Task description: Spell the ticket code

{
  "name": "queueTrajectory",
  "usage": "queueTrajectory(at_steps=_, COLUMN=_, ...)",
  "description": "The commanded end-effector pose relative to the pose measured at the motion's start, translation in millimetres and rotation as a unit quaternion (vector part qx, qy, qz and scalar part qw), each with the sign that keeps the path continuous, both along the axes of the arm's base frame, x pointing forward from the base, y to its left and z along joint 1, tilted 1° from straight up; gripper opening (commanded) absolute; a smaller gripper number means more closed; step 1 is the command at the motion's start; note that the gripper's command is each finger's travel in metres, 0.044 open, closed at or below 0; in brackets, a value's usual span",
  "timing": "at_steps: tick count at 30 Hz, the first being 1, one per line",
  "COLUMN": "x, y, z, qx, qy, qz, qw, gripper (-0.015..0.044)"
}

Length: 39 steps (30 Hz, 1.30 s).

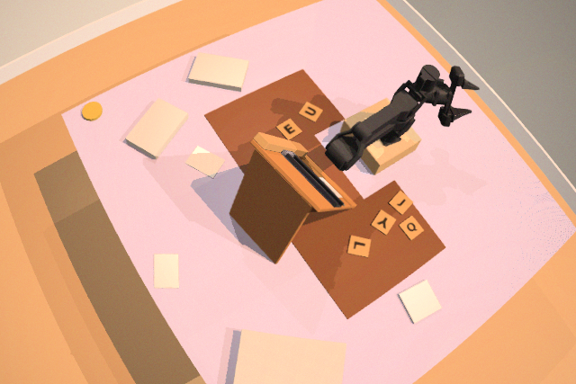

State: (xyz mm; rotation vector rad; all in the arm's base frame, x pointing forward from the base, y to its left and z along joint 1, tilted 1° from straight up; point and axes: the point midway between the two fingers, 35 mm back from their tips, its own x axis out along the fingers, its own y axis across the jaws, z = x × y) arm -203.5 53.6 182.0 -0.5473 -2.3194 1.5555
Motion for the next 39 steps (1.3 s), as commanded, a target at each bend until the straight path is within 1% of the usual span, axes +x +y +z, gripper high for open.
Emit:
queueTrajectory(at_steps=1, x=-0.6, y=-1.9, z=-0.1, qx=-0.002, qy=0.000, qz=0.005, qw=1.000, gripper=0.0426)
queueTrajectory(at_steps=2, x=-2.2, y=-7.8, z=-0.5, qx=-0.008, qy=0.001, qz=0.021, qw=1.000, gripper=0.0440)
queueTrajectory(at_steps=5, x=-8.0, y=-41.8, z=-2.7, qx=-0.045, qy=0.003, qz=0.108, qw=0.993, gripper=0.0440)
queueTrajectory(at_steps=9, x=-6.3, y=-90.7, z=-6.1, qx=-0.099, qy=-0.005, qz=0.227, qw=0.969, gripper=0.0440)
queueTrajectory(at_steps=13, x=6.9, y=-137.9, z=-9.9, qx=-0.152, qy=-0.027, qz=0.339, qw=0.928, gripper=0.0440)
queueTrajectory(at_steps=17, x=30.9, y=-180.7, z=-14.0, qx=-0.201, qy=-0.063, qz=0.440, qw=0.873, gripper=0.0440)
queueTrajectory(at_steps=23, x=83.9, y=-231.2, z=-20.5, qx=-0.262, qy=-0.139, qz=0.568, qw=0.767, gripper=0.0440)
queueTrajectory(at_steps=28, x=139.2, y=-256.7, z=-26.1, qx=-0.297, qy=-0.219, qz=0.650, qw=0.665, gripper=0.0440)
queueTrajectory(at_steps=33, x=199.2, y=-264.8, z=-31.9, qx=-0.312, qy=-0.311, qz=0.706, qw=0.555, gripper=0.0440)
queueTrajectory(at_steps=39, x=269.6, y=-250.9, z=-38.9, qx=-0.302, qy=-0.430, qz=0.739, qw=0.421, gripper=0.0440)
